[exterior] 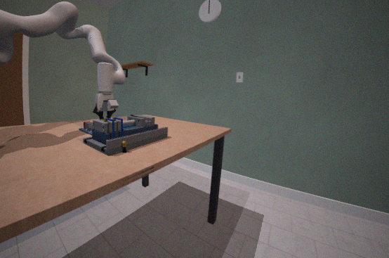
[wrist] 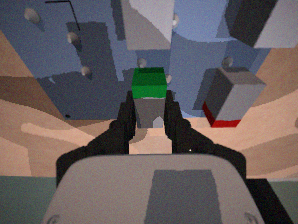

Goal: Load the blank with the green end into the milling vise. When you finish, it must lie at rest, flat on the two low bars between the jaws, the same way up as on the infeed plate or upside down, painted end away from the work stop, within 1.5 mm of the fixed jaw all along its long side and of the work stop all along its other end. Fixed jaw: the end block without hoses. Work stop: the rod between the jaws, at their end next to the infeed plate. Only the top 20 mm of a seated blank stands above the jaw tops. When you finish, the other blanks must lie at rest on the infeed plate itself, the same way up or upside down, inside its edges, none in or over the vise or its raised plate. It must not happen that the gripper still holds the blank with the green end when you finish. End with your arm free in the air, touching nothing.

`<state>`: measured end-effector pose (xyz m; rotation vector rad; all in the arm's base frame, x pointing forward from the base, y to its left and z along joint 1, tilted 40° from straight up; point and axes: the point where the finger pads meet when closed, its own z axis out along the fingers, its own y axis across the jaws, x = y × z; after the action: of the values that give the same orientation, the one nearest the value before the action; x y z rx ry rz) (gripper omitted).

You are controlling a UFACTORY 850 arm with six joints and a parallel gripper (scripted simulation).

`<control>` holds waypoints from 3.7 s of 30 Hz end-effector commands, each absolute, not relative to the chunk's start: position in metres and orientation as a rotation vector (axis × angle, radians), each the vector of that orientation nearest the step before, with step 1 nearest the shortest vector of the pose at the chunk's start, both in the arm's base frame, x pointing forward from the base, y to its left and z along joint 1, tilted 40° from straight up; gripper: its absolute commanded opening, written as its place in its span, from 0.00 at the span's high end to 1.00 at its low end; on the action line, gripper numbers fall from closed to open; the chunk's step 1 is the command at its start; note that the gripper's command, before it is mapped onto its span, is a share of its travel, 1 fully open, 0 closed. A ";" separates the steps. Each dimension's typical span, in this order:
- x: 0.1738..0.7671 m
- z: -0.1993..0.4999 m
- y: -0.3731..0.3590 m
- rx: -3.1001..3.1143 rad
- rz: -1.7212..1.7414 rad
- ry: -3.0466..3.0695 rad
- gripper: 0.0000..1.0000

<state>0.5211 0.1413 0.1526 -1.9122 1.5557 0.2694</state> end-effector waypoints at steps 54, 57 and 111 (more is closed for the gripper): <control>0.510 0.192 0.111 -1.912 0.268 1.555 1.00; 0.508 0.199 0.106 -1.912 0.268 1.555 1.00; 0.490 0.258 0.060 -1.912 0.268 1.555 1.00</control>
<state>0.4891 0.0603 0.2570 -1.9122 1.5557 0.2693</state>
